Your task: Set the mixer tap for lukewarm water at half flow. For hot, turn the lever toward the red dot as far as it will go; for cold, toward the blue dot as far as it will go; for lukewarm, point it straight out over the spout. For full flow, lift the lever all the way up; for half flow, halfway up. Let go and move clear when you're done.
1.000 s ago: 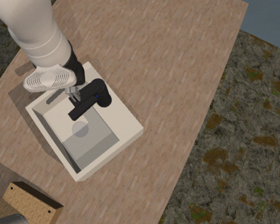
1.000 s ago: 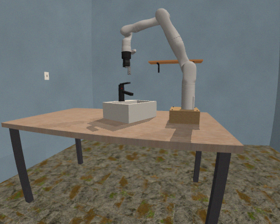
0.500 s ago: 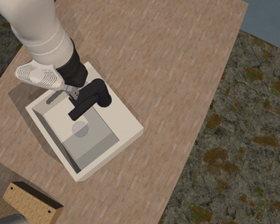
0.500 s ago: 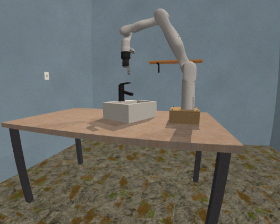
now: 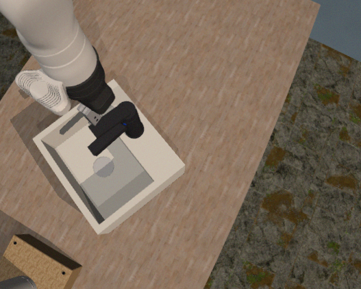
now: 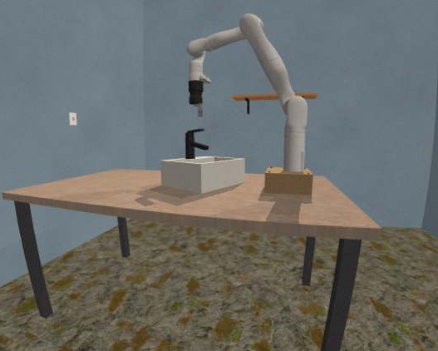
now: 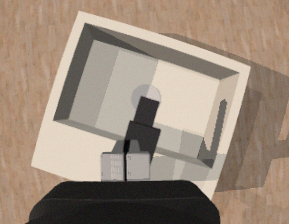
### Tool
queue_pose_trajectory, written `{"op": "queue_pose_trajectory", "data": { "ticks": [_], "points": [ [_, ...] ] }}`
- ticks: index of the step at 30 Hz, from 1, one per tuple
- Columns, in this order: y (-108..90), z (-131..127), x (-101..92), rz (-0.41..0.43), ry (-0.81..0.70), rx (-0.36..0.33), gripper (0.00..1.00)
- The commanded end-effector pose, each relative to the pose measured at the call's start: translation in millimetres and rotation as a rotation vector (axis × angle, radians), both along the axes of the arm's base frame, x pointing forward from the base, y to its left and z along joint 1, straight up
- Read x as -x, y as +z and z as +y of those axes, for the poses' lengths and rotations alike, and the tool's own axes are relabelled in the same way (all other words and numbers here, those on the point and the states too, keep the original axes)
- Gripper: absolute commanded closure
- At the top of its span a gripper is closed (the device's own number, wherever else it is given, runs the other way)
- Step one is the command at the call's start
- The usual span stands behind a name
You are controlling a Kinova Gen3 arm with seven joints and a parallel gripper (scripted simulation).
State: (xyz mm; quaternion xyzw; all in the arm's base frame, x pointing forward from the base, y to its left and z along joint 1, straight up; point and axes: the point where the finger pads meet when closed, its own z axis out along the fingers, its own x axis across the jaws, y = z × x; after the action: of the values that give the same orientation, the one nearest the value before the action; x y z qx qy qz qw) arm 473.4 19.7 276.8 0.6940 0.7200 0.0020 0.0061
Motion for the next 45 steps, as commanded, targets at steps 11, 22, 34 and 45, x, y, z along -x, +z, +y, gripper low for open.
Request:
{"op": "queue_pose_trajectory", "data": {
  "ticks": [11,22,34,45],
  "points": [
    [1.0,6.8,-1.7,0.003,-0.180,-0.003,1.00],
    [1.2,8.7,-3.6,0.001,-0.270,-0.003,1.00],
    [1.3,9.2,-4.1,0.001,-0.293,-0.003,1.00],
    [1.3,9.2,-4.2,0.001,-0.294,-0.003,0.00]
  ]
}}
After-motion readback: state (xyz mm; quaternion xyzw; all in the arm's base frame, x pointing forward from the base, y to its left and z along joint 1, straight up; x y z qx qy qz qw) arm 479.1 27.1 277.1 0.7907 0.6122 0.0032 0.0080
